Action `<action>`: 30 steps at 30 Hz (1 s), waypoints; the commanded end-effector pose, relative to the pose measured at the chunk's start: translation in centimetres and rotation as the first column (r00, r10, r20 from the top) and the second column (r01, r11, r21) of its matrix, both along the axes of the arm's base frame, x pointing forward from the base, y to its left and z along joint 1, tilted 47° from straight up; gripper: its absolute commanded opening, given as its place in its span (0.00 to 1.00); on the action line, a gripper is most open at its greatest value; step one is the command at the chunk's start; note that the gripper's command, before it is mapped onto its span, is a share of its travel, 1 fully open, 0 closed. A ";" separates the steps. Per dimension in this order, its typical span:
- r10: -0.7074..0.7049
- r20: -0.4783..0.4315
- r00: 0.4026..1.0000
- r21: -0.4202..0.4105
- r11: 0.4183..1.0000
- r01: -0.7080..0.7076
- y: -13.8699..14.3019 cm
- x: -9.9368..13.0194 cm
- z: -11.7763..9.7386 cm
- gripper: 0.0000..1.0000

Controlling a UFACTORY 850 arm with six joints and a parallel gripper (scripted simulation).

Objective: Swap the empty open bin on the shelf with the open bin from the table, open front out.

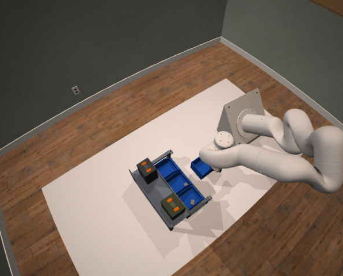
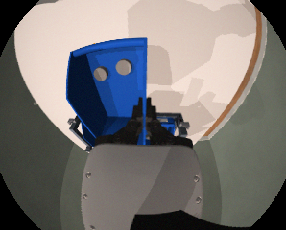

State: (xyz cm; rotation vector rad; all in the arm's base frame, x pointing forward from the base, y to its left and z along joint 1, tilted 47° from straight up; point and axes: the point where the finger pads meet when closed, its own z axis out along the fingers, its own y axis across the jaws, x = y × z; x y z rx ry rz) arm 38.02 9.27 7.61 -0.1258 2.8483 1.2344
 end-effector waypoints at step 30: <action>-0.001 0.002 1.000 0.000 1.000 0.001 3.4 0.1 -3.3 0.00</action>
